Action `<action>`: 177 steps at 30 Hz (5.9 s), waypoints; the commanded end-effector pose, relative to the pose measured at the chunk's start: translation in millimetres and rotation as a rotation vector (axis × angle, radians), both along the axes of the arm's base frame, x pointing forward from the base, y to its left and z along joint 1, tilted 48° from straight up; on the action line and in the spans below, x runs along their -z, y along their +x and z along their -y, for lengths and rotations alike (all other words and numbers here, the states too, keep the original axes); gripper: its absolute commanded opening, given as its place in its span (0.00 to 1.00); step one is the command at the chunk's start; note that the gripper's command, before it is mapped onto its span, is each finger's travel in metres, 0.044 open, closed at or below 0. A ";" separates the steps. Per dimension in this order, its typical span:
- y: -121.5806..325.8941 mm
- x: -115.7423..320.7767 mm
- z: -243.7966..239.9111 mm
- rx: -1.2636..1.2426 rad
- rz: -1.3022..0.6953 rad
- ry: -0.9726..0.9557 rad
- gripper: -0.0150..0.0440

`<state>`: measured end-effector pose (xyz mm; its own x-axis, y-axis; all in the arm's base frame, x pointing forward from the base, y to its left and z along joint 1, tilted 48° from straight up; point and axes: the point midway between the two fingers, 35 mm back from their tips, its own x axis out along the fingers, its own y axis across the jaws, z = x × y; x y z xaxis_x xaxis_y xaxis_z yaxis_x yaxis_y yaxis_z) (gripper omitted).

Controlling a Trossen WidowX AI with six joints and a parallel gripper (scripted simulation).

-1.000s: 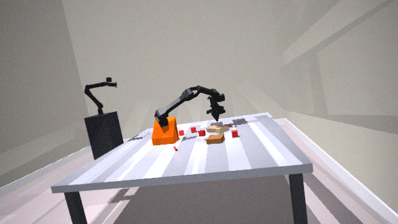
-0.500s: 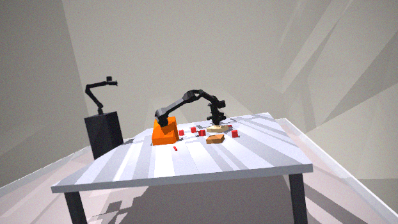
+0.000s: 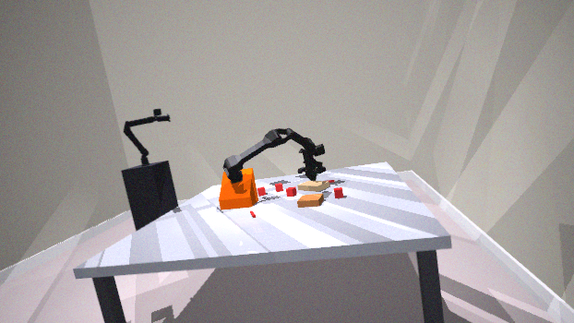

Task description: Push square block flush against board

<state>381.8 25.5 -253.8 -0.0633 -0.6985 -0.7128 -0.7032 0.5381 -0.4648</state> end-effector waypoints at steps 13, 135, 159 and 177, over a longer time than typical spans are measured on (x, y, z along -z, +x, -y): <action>-5.2 -8.2 5.5 -0.003 -0.013 -0.008 0.25; -45.0 -63.3 52.3 -0.003 -0.072 -0.031 0.25; -47.0 -70.7 59.0 -0.003 -0.077 -0.033 0.25; -27.3 -53.0 45.5 -0.003 -0.083 -0.035 0.25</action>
<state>350.3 -24.5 -197.4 -0.1205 -0.7245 -0.6786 -0.7423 0.5197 -0.4230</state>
